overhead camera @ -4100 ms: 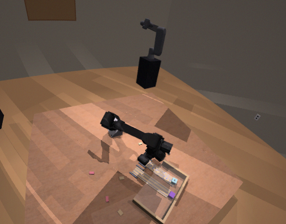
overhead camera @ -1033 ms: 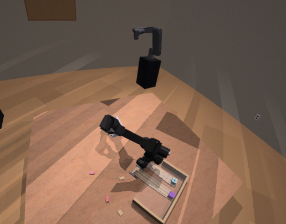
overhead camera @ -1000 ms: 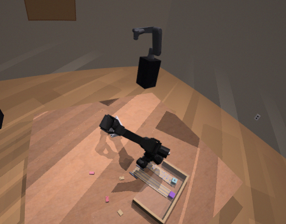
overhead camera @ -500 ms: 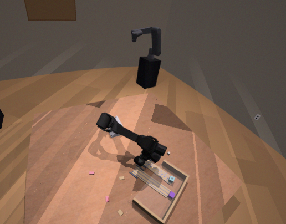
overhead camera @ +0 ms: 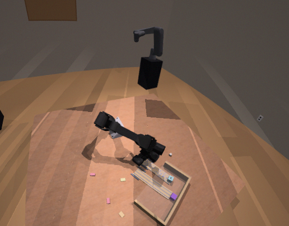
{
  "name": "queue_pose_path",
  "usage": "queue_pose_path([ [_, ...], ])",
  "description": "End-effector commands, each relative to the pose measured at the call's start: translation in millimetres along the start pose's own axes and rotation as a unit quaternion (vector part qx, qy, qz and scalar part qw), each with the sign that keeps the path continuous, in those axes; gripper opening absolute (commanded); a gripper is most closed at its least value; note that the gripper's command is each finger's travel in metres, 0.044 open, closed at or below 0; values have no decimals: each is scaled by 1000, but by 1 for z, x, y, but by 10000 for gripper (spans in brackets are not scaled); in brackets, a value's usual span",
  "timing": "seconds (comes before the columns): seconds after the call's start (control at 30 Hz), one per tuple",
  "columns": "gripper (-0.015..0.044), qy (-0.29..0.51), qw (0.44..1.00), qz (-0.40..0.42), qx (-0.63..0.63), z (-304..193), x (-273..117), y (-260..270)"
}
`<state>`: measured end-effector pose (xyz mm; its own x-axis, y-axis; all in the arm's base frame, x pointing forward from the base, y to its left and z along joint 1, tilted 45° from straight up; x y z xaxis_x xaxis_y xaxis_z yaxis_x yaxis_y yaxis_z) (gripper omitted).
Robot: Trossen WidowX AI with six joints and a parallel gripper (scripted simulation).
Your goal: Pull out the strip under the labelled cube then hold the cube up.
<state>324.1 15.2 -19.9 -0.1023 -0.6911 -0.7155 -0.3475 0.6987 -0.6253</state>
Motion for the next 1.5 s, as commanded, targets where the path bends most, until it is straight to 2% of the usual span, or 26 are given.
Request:
queue_pose_path([
  [0.0,0,11,1000,4,-1,-10,5,1],
  [1.47,0,13,1000,4,-2,-76,5,9],
])
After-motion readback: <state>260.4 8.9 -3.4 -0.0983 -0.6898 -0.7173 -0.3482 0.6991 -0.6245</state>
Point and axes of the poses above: the point midway between the two fingers, 35 mm back from their tips, its own x axis out along the fingers, its own y axis across the jaws, z = x × y, the point moved 6 cm from there along -x, back along the fingers, and after that the axes turned 8 degrees about -x, right-handed, at the moved point
